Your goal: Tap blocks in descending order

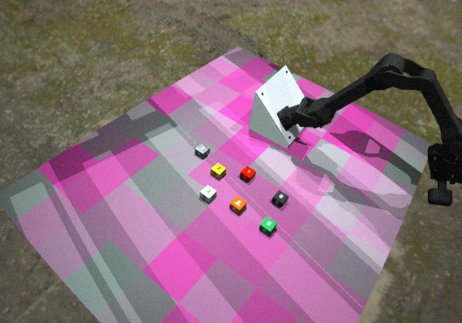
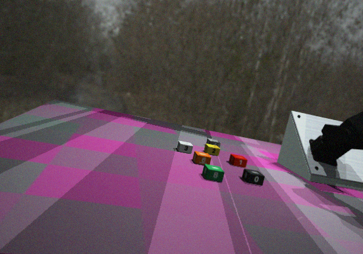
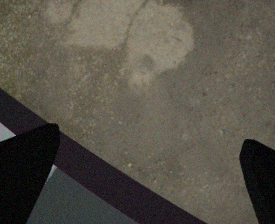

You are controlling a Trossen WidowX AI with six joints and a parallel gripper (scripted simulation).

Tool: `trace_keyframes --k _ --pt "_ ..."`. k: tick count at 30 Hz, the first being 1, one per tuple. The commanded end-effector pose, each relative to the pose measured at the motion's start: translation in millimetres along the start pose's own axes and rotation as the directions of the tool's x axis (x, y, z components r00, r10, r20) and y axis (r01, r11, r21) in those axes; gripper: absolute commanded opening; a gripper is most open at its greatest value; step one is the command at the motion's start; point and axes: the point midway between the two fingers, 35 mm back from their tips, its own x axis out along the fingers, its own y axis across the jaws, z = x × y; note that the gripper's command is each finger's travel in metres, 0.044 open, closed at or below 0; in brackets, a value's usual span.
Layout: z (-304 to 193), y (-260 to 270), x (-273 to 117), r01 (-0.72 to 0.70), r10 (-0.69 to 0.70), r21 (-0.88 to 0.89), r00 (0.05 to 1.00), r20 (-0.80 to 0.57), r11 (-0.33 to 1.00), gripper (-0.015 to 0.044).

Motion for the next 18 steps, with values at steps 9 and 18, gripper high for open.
trace_keyframes --k 9,18 --pt "-46 -178 -76 0.469 -0.467 0.174 0.883 -0.054 0.866 0.04" --pt "-122 -247 -133 0.635 -0.584 0.251 0.772 -0.25 0.731 0.04"
